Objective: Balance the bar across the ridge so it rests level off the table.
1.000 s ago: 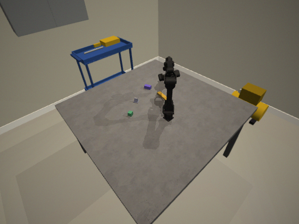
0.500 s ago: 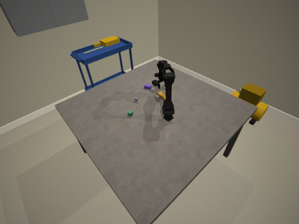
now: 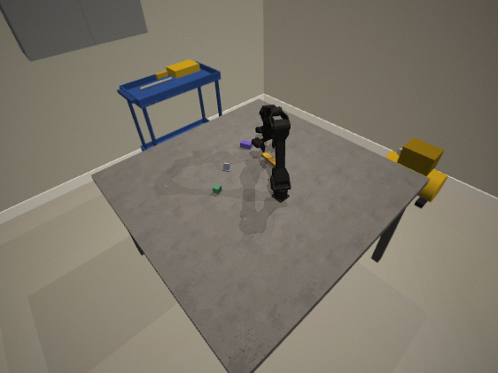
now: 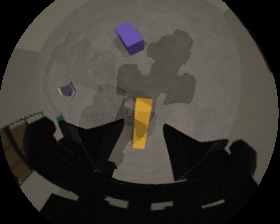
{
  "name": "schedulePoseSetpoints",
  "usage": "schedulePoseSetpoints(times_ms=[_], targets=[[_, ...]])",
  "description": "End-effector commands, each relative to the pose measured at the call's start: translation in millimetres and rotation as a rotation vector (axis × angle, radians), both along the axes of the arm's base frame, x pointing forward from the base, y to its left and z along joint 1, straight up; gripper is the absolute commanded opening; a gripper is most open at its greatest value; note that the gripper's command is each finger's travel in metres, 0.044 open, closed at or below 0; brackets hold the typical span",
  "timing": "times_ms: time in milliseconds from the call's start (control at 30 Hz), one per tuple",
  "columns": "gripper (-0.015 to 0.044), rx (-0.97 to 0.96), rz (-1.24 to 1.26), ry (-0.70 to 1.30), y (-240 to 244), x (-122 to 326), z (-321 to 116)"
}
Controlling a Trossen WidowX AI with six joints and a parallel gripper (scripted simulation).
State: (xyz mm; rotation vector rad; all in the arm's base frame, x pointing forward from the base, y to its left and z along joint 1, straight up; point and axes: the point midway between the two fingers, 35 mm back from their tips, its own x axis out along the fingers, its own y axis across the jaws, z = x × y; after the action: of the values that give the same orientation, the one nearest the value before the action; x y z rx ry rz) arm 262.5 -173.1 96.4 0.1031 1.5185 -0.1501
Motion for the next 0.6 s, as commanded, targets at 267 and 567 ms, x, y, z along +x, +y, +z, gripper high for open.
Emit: schedulePoseSetpoints(times_ms=[267,567], targets=[[0.0315,0.019,0.007,0.023,3,-3,-24],[0.0315,0.019,0.007,0.023,2,-3,-38]])
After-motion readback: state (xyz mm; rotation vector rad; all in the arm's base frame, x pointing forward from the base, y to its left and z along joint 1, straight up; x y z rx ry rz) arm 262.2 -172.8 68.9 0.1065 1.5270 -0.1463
